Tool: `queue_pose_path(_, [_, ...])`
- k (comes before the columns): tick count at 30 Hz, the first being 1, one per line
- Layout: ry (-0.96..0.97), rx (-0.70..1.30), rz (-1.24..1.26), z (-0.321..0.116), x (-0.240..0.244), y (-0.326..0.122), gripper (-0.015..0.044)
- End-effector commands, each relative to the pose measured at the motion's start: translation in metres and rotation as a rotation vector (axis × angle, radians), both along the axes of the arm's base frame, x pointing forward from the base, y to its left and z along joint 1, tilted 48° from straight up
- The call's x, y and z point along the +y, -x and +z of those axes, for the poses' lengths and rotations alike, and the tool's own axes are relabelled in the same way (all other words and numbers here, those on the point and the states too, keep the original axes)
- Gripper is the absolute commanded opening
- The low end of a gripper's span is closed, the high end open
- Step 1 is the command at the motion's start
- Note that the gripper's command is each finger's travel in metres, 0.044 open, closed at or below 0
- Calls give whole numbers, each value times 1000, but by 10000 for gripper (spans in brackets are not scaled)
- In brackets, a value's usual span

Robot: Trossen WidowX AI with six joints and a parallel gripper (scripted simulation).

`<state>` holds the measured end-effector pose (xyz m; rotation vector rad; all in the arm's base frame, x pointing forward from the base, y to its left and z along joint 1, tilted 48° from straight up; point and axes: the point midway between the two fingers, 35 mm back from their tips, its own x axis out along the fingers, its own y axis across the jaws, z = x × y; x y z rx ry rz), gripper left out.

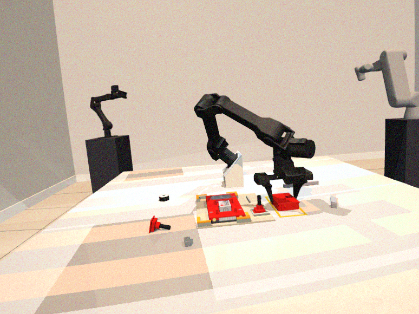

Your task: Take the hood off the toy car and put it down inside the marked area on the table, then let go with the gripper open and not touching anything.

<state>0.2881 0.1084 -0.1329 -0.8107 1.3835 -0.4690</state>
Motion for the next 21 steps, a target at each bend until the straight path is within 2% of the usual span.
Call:
queue_pose_path(1, [-5, -4, 0, 8, 11, 1, 440])
queue_pose_path(7, [-3, -6, 2, 47, 53, 12, 440])
queue_pose_path(21, [-2, -6, 2, 49, 54, 12, 440])
